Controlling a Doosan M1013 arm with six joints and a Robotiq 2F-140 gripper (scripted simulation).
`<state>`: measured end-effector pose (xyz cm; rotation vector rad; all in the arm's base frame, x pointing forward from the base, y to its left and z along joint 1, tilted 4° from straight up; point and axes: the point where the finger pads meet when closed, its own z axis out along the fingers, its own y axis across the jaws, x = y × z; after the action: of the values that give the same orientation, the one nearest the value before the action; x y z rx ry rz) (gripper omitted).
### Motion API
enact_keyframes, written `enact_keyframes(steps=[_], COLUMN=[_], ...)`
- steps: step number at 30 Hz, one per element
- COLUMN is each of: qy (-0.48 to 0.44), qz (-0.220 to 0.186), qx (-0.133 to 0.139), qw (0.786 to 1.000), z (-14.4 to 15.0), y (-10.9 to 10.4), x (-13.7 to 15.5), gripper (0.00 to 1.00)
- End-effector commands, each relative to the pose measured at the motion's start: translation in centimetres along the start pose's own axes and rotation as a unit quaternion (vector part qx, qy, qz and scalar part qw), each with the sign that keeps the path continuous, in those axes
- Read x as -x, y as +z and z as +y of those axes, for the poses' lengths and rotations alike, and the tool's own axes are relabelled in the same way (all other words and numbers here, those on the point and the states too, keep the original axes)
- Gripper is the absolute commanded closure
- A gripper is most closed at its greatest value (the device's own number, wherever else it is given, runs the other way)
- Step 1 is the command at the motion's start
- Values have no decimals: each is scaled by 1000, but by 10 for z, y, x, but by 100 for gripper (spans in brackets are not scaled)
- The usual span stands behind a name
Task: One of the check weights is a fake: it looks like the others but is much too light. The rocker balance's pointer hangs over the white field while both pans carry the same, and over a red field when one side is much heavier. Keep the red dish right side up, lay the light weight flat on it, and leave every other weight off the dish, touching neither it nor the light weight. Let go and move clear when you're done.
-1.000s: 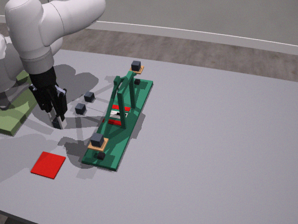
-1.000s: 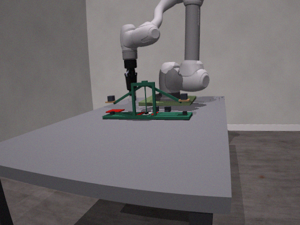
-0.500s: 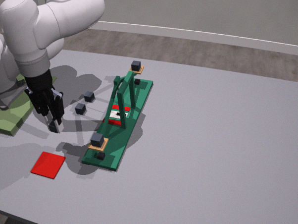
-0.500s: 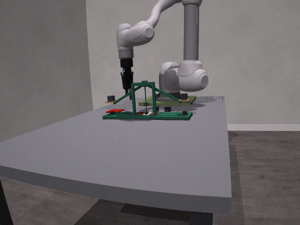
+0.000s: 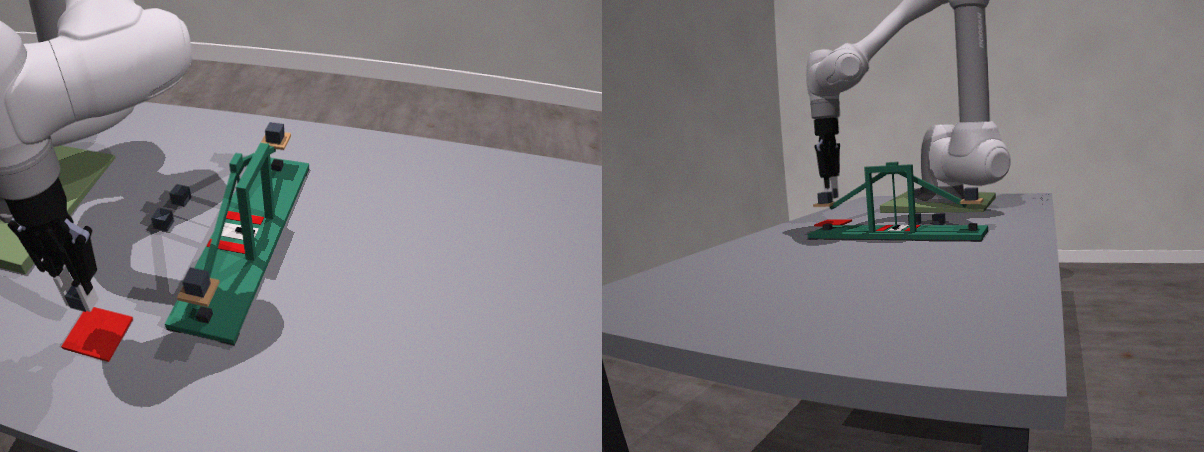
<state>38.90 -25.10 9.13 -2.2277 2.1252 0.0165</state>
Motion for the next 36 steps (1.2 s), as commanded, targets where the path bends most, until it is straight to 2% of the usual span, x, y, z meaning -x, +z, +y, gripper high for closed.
enact_keyframes(steps=[1,15,29,36], qy=[0,0,0,0], qz=[-1,-1,-1,-1], qx=[0,0,0,0], qw=[1000,1000,1000,1000], z=[0,0,-2,-2], y=[0,10,56,66], x=[-1,-1,0,0], gripper=[76,76,76,76])
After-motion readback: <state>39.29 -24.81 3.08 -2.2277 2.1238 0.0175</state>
